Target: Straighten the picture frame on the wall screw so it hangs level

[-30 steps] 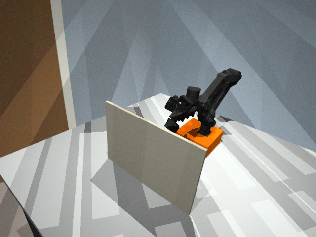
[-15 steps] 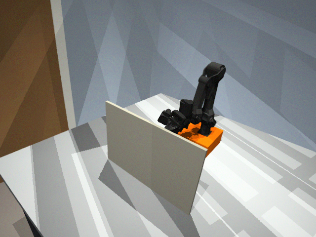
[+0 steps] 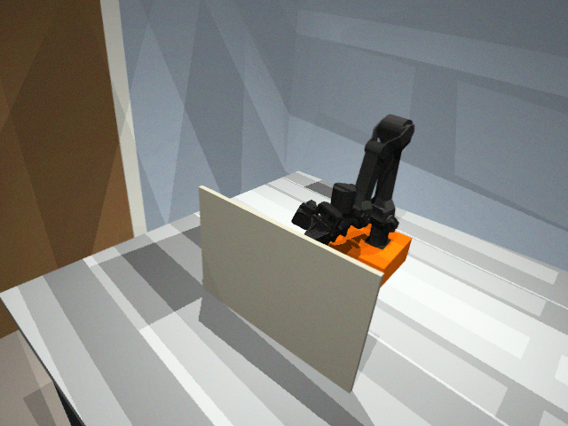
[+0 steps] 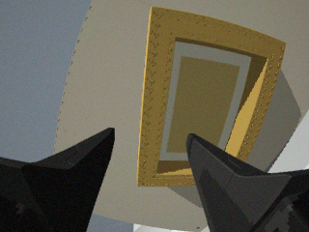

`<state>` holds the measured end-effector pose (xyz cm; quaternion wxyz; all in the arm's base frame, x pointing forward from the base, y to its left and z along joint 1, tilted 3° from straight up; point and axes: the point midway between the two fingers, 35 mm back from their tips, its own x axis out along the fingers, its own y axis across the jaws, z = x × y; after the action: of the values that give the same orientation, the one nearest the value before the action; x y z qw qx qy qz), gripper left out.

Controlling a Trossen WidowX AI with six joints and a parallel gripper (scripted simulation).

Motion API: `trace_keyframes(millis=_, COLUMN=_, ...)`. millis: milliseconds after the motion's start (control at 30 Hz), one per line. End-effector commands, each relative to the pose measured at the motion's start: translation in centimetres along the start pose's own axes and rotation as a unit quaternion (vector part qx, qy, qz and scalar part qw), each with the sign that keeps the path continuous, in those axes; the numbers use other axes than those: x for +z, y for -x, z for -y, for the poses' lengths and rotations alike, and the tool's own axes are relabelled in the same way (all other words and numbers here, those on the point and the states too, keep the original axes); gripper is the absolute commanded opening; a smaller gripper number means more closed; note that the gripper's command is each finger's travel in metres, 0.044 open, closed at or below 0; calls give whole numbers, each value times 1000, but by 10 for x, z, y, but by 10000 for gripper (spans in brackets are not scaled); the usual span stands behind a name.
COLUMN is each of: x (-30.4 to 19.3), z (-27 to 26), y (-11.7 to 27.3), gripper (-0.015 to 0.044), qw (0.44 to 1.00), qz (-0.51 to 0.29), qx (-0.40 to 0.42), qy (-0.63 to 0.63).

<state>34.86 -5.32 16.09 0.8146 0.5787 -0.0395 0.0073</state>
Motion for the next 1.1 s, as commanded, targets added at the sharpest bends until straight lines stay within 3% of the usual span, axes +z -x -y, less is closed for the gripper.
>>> trace_keyframes(millis=0, x=1, z=-1, y=-5, gripper=260, qw=1000, qz=2, qx=1, qy=2)
trace_keyframes(millis=1067, x=1, z=-2, y=-38, gripper=260, qw=1000, qz=3, qx=2, qy=2)
